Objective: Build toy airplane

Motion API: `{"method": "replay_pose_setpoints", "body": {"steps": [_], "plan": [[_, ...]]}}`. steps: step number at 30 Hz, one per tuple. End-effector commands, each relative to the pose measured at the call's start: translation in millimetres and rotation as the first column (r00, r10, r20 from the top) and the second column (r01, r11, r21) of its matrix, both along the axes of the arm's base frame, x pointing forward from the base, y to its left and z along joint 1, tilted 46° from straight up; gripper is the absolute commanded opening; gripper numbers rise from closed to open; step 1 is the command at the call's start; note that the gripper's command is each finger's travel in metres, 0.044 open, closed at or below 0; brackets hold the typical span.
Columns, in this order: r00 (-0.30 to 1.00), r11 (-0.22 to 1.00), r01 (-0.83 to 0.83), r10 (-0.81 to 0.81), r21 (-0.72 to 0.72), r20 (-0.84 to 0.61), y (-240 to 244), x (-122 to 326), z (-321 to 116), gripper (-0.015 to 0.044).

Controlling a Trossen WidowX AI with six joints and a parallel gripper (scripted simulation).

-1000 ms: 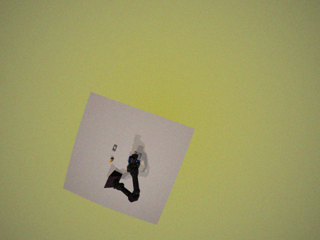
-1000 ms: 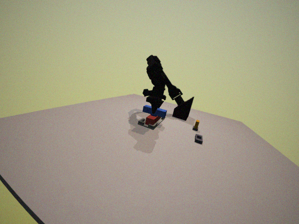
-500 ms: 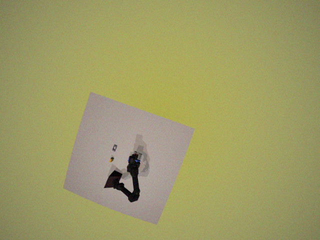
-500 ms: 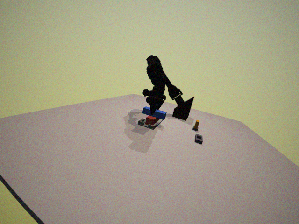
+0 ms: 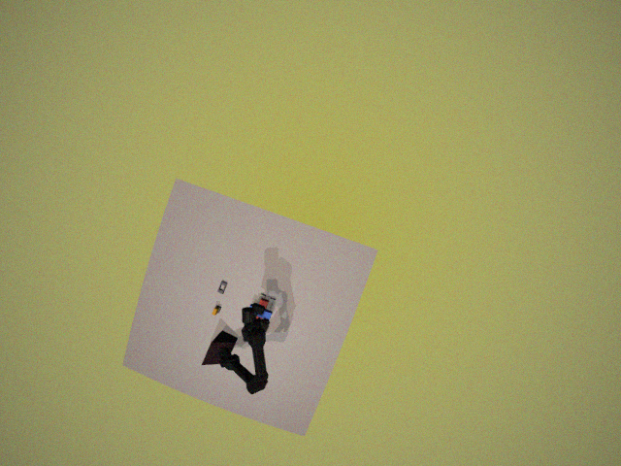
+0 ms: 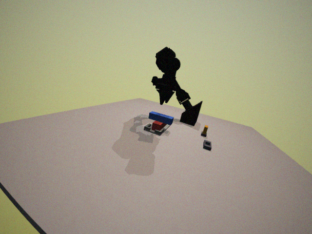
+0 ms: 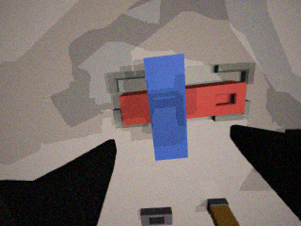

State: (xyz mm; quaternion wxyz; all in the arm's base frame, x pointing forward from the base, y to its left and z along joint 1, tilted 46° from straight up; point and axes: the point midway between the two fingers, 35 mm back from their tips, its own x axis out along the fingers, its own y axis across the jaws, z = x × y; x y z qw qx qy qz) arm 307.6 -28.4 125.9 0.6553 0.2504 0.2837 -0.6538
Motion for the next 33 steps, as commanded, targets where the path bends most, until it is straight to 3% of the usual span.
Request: {"method": "replay_pose_setpoints", "body": {"steps": [1, 5, 8, 13, 18, 33], "plan": [[1.000, 1.000, 0.016, -0.016, 0.000, -0.012, 3.7, -0.2, 3.8, 0.0440], [0.970, 0.988, -0.155, 0.156, 0.021, -0.186, 3.3, -0.1, 3.4, 0.0440], [0.857, 0.935, -0.345, 0.350, 0.085, -0.379, 2.7, 0.1, 3.0, 0.0440], [0.509, 0.768, -0.582, 0.601, 0.267, -0.617, 1.8, 0.3, 2.3, 0.0440], [0.105, 0.571, -0.671, 0.704, 0.472, -0.702, 1.0, 0.5, 1.7, 0.0440], [0.089, 0.563, -0.672, 0.706, 0.481, -0.703, 1.0, 0.5, 1.7, 0.0440]]}}
